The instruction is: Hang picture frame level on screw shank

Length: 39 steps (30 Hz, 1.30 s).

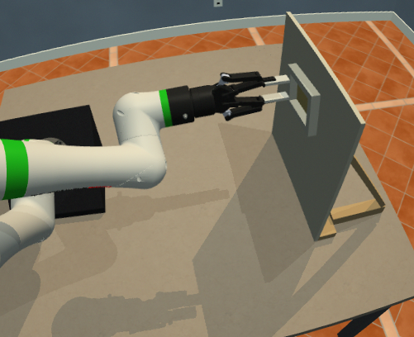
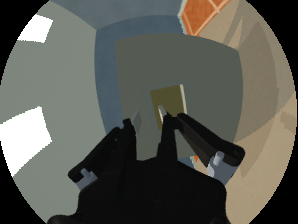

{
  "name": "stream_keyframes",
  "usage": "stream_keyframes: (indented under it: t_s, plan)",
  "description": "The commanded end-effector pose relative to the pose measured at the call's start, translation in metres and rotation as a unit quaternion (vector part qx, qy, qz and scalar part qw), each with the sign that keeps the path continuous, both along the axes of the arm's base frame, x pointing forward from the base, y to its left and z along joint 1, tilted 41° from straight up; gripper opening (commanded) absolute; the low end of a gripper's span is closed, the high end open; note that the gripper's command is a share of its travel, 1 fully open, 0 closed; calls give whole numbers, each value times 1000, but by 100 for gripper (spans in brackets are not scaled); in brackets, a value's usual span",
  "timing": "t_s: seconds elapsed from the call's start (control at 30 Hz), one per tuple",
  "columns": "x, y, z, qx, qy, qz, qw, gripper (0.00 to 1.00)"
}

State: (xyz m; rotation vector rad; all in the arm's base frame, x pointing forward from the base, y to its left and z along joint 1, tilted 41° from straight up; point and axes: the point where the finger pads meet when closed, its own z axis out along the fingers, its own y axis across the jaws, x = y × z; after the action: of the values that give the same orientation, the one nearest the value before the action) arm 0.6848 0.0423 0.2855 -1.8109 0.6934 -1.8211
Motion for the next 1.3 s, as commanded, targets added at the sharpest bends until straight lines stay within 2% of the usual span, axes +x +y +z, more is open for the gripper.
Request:
stream_keyframes:
  t_s: [0.0, 0.9, 1.27]
  plan:
    - [1, 0, 0, 0, 0, 0, 1000, 29]
    - [43, -1, 0, 0, 0, 0, 1000, 29]
    - [52, -1, 0, 0, 0, 0, 1000, 29]
